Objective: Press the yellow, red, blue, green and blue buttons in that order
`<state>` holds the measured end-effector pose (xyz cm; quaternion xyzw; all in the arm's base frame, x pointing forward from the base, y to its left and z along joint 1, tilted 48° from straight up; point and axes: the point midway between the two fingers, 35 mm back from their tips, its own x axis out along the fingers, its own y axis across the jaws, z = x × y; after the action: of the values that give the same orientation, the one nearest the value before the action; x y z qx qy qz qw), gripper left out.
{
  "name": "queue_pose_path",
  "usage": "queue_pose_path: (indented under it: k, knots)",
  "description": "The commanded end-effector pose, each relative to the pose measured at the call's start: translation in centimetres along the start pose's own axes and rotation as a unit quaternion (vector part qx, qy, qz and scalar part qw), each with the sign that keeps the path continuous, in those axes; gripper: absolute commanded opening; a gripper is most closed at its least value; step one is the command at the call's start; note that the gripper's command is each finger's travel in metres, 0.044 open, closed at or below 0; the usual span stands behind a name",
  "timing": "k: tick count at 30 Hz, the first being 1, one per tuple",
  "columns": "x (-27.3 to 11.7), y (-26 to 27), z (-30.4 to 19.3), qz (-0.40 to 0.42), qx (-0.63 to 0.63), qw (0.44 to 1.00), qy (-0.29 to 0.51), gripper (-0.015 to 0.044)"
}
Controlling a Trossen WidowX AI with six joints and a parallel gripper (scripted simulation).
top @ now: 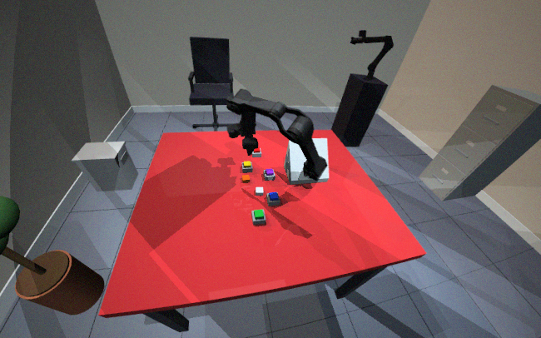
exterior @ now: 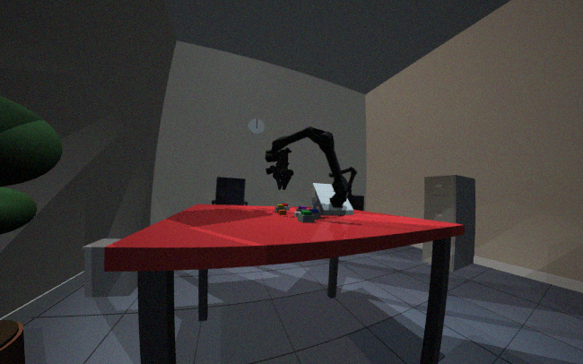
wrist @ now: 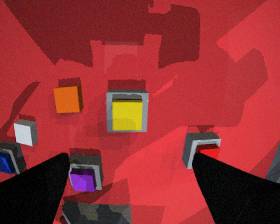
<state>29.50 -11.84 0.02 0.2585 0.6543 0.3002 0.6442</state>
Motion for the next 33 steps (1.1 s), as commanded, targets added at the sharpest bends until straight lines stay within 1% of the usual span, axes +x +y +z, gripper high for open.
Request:
queue_pose_path:
  k: [1, 3, 4, 12, 13, 22, 33]
  knots:
    - [1.8, 0.0, 0.2, 0.003, -0.002, 1.0, -0.007, 0.0321]
    - [4.6, 0.1, 0.2, 0.004, -0.002, 1.0, -0.008, 0.0269]
    - [5.4, 0.2, 0.2, 0.004, -0.002, 1.0, -0.008, 0.0243]
    - [5.6, 0.2, 0.2, 0.004, -0.002, 1.0, -0.008, 0.0033]
    - [5.6, 0.2, 0.2, 0.004, -0.002, 1.0, -0.008, 0.002]
    - [5.8, 0.2, 0.2, 0.004, -0.002, 1.0, -0.008, 0.002]
    - [7.5, 0.2, 0.2, 0.004, -0.002, 1.0, -0.008, 0.002]
